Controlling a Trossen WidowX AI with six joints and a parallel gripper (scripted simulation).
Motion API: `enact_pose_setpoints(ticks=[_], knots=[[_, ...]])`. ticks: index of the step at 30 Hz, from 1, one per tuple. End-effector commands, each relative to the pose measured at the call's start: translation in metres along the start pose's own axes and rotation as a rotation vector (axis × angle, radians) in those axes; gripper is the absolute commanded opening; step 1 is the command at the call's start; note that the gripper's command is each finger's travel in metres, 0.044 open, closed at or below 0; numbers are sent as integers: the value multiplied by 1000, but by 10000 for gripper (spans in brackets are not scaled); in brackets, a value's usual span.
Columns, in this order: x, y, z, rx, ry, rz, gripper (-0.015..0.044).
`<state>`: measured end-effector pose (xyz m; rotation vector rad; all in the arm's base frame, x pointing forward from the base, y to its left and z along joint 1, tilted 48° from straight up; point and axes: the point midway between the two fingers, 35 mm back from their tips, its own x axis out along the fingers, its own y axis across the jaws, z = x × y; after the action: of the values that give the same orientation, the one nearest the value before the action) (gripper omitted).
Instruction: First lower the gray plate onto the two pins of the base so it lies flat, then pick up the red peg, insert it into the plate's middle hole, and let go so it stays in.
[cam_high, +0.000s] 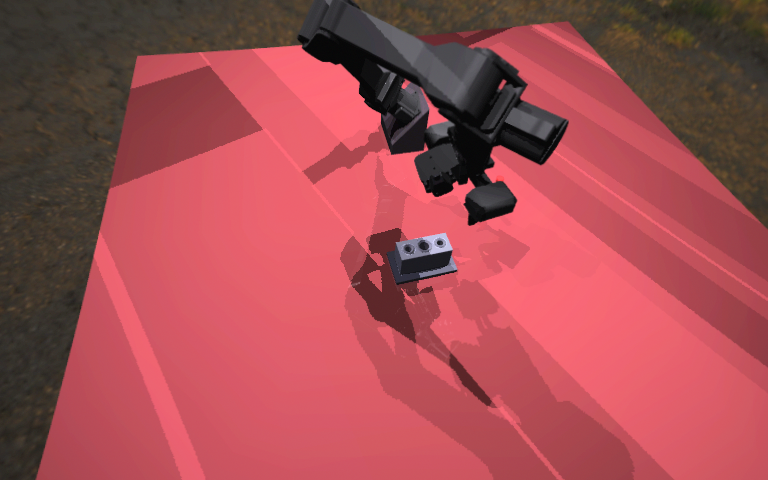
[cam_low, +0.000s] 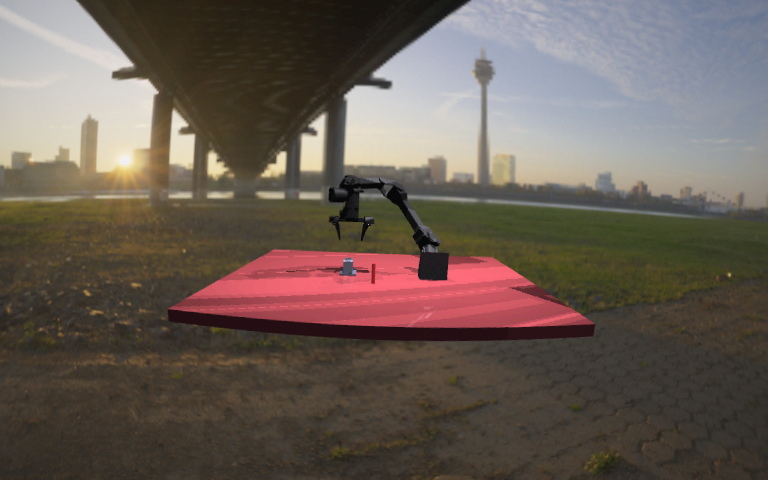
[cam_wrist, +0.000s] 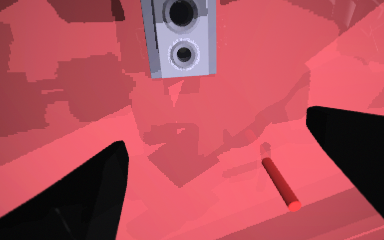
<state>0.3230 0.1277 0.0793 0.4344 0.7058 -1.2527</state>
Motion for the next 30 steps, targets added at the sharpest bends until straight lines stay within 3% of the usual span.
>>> enact_pose_setpoints(ticks=[1, 8, 11, 15, 30], knots=[[-3, -22, -59, -129, 3, -2, 440], [4, -83, -146, -337, -13, -13, 440], [6, -85, -148, -341, -14, -13, 440], [37, -84, -148, -341, -15, -13, 440], [65, -82, -148, -341, -16, -13, 440]])
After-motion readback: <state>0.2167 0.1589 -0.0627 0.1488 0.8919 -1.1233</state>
